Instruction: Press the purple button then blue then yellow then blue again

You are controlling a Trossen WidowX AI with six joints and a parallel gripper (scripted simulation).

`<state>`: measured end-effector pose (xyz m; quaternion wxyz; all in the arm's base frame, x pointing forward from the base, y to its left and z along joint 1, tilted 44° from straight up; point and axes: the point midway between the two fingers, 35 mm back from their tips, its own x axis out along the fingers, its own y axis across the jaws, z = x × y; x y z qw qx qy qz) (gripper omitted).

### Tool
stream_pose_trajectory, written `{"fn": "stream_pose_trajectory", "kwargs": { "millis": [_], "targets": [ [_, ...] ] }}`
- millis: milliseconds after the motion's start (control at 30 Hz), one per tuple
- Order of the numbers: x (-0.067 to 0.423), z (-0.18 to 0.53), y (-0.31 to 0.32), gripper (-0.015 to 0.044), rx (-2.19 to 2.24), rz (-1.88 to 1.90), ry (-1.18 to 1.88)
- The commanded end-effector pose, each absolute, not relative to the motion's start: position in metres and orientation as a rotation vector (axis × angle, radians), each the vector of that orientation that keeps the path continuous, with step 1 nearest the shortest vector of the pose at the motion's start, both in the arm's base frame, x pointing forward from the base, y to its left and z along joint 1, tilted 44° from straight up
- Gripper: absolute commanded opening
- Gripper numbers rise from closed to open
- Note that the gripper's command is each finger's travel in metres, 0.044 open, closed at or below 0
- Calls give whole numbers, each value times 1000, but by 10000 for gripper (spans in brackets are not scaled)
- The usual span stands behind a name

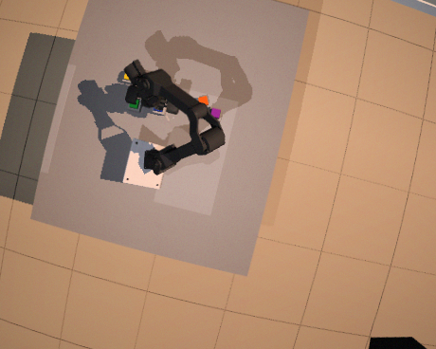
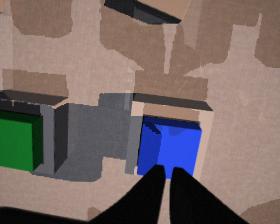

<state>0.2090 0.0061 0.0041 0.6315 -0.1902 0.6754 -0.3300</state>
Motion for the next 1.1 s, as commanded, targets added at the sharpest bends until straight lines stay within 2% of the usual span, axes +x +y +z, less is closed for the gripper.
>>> {"fn": "stream_pose_trajectory", "kwargs": {
  "millis": [0, 1067],
  "targets": [
    [207, -1, 0, 20, -445, -757, 1549],
    [203, -18, -17, 20, -446, -758, 1549]
  ]
}}
